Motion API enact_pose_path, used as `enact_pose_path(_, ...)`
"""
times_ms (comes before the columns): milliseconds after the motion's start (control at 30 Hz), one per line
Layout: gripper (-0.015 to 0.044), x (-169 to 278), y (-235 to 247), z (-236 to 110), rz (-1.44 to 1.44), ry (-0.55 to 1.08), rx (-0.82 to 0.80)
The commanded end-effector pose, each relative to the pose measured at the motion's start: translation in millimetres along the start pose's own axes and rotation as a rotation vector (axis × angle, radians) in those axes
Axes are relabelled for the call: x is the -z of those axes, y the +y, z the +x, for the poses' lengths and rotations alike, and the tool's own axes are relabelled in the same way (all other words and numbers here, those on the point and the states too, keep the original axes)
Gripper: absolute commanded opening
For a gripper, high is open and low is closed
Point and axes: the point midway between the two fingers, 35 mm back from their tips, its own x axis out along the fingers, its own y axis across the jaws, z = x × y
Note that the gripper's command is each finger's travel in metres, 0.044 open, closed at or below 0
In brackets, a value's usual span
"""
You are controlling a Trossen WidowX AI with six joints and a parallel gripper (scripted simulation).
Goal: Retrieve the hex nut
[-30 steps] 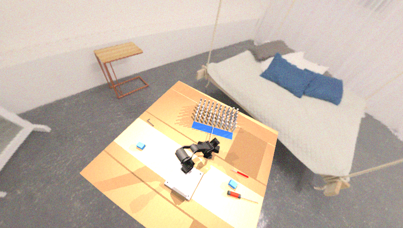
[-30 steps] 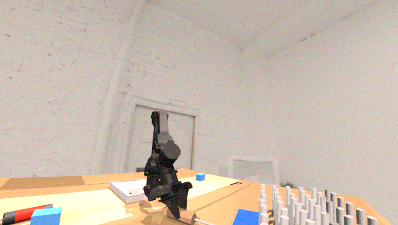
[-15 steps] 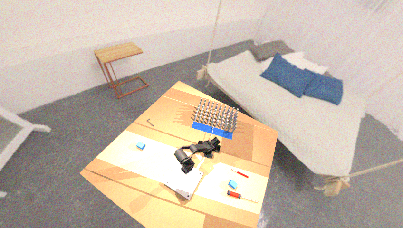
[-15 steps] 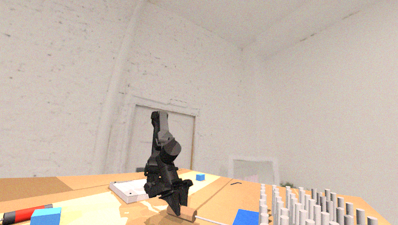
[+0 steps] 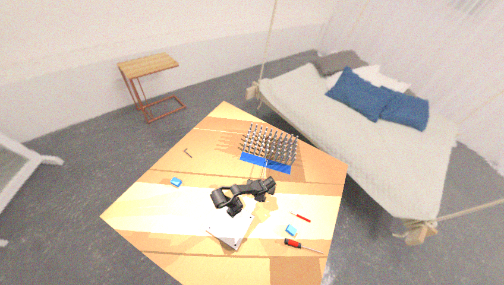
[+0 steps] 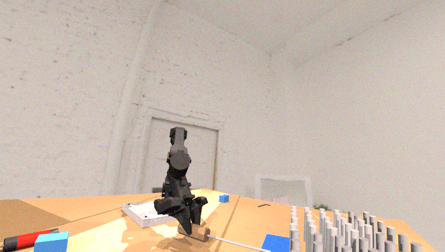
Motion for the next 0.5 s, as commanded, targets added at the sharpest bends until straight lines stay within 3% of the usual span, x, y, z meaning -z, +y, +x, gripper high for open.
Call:
enact_pose_path(0,0.0,-6,-3,-5,-0.006,0.008,0.003)
enact_pose_path(467,0.0,32,14,-43,-0.007,0.01,0.002)
